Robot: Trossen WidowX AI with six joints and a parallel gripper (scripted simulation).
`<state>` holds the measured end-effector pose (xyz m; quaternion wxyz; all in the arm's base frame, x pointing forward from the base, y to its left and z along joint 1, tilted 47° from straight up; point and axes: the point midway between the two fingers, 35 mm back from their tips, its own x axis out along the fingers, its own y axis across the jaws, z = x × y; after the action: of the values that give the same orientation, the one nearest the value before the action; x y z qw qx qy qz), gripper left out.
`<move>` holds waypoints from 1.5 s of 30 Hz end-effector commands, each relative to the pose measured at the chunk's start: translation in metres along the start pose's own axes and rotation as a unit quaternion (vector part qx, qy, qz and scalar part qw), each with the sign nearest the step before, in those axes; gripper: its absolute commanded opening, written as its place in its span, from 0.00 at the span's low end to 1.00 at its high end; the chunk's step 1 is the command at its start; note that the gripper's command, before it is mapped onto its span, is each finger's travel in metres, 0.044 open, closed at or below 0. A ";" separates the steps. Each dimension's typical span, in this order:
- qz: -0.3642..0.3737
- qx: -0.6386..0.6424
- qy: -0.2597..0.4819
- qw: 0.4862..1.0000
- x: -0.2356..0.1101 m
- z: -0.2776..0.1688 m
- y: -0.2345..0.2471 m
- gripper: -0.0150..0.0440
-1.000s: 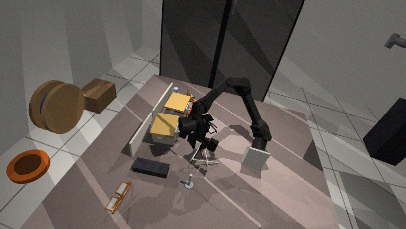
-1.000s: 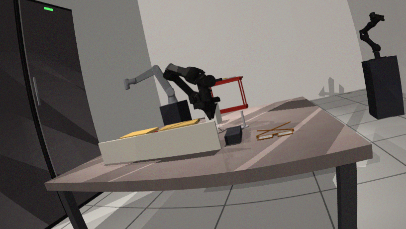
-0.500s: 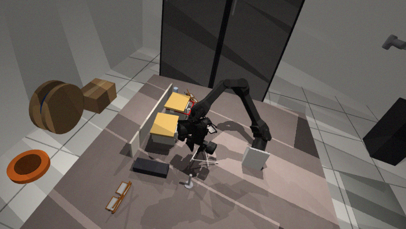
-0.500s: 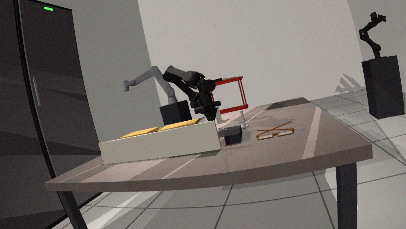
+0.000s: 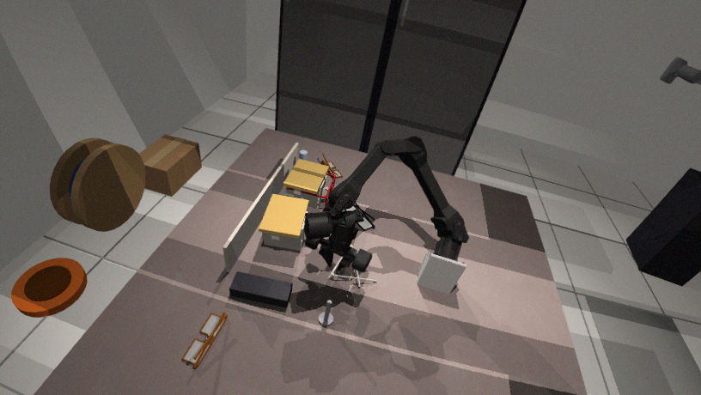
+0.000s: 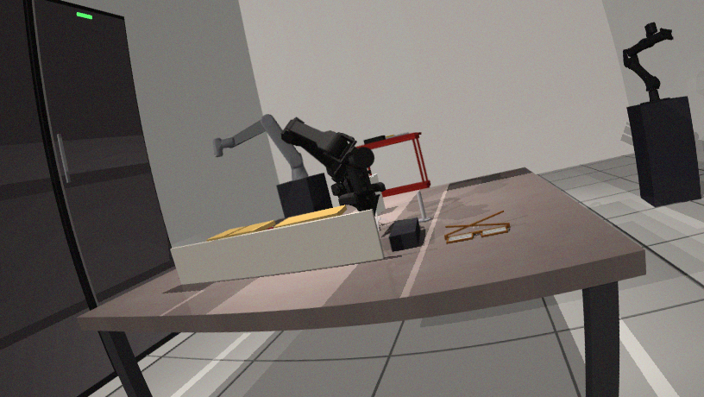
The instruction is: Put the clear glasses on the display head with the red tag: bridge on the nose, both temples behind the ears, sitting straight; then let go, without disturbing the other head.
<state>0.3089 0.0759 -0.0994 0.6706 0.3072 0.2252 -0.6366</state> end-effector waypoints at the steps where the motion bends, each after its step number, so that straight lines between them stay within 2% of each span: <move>1: -0.001 -0.003 -0.004 1.000 0.007 0.001 -0.001 0.46; 19: -0.001 -0.003 -0.004 1.000 0.015 0.002 -0.006 0.46; 20: -0.001 -0.002 -0.002 1.000 0.014 0.001 -0.003 0.41; 34: -0.001 -0.002 -0.002 1.000 0.014 0.001 -0.003 0.25; 37: -0.001 -0.002 -0.002 1.000 0.014 0.001 -0.003 0.25; 41: -0.001 -0.003 -0.001 1.000 0.002 0.000 -0.002 0.25; 45: -0.001 -0.003 0.000 1.000 -0.024 -0.002 -0.001 0.25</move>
<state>0.3052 0.0802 -0.0949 0.6710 0.2980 0.2273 -0.6397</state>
